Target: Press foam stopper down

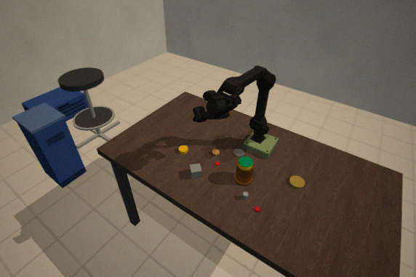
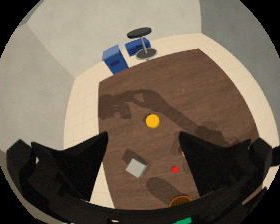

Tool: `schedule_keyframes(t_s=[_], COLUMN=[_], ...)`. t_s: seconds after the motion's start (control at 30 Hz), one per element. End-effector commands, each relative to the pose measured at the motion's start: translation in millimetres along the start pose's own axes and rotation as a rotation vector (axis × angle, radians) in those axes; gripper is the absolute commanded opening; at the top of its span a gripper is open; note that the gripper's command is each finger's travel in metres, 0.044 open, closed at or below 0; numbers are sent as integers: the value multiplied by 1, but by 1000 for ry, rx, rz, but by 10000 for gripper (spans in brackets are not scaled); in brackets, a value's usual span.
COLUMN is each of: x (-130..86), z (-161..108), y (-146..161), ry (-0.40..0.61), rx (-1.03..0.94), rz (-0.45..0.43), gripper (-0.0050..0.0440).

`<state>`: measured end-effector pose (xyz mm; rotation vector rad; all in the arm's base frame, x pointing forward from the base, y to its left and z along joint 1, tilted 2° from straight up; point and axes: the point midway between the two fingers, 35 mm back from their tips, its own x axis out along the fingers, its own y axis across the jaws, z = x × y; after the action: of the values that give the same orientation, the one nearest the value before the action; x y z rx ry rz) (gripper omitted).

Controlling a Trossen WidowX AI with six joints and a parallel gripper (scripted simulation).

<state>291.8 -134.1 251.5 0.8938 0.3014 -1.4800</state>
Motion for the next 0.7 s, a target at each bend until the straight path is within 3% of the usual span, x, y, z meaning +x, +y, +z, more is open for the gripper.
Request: schedule_keyframes(t_s=[0.0,0.53,0.67], x=[-5,-5,-9], z=[5,5,-14], y=[1,1,0], ry=[1,1,69], rx=[16,16,-148], rz=[16,16,21], gripper=[400,400,304])
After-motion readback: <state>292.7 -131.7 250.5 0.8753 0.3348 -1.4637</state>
